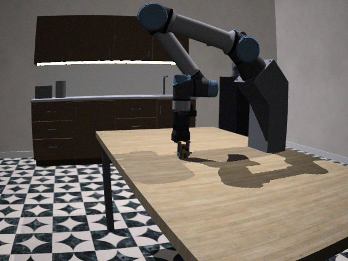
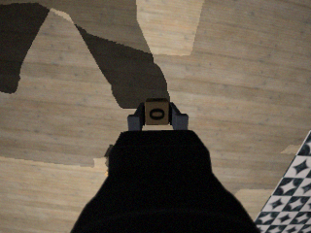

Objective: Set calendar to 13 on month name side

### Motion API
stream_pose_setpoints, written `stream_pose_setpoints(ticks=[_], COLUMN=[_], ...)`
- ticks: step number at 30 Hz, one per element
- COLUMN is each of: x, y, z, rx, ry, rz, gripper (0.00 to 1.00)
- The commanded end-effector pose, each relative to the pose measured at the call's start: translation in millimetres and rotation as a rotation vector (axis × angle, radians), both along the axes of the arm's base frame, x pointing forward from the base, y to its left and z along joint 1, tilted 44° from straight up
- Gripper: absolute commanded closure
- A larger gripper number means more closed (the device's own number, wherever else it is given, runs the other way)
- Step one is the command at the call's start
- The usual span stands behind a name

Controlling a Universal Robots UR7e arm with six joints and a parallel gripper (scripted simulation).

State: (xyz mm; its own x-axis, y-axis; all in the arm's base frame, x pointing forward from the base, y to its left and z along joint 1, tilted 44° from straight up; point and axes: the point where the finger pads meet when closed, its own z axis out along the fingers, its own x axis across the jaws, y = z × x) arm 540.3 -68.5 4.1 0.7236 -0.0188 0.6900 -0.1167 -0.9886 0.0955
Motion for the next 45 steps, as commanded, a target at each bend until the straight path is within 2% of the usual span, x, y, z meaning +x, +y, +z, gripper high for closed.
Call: stream_pose_setpoints(ticks=[1,24,35,45], x=[0.1,-3.7,-20.3,-45.4], y=[0.0,0.8,4.5,10.0], z=[0.4,4.4,21.9,48.3], rx=[0.0,0.0,0.0,0.0], ry=[-0.001,-0.001,-0.001,-0.001], rz=[0.0,0.0,0.0,0.0], gripper=[0.4,0.4,0.4,0.4])
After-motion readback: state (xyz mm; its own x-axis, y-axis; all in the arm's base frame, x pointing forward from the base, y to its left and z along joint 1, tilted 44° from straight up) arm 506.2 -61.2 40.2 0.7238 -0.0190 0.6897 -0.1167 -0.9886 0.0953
